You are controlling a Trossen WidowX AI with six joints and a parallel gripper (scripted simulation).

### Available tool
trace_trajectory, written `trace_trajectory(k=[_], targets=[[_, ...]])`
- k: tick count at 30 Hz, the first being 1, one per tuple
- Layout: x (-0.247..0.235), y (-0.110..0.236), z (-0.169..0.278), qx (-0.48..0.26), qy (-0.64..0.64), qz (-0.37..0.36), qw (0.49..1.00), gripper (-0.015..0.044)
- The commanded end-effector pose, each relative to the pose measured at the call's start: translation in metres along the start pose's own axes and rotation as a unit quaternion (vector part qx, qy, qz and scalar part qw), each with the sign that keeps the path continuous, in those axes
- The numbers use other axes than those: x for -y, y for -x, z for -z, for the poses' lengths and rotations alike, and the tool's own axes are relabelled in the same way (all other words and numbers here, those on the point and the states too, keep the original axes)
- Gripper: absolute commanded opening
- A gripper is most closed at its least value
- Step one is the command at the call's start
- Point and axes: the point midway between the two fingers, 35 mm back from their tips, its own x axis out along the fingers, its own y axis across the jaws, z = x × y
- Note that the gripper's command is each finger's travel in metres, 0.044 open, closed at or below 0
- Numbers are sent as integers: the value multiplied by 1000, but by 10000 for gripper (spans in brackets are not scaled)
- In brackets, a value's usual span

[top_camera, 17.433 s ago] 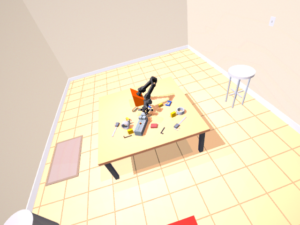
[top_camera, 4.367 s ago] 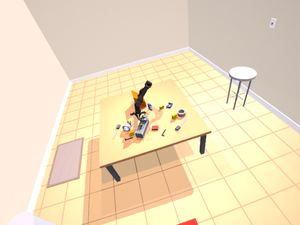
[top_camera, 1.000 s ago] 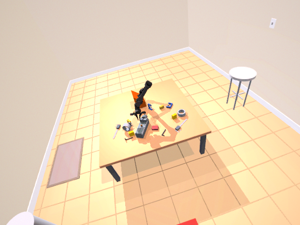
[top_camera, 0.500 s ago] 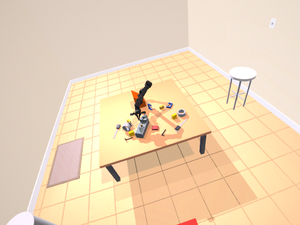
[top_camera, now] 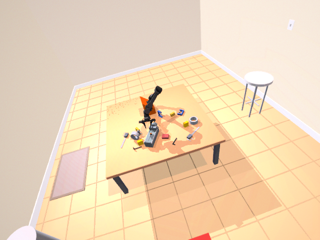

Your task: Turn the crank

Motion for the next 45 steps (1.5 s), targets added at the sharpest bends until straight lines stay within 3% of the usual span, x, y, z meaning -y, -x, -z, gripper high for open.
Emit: trace_trajectory(k=[1, 5, 6, 23, 41, 45], targets=[[0, 0, 0, 0, 0, 1, 1000, 341], [0, 0, 0, 0, 0, 1, 1000, 440], [0, 0, 0, 0, 0, 1, 1000, 440], [0, 0, 0, 0, 0, 1, 1000, 0], [0, 0, 0, 0, 0, 0, 1000, 0], [0, 0, 0, 0, 0, 0, 1000, 105]])
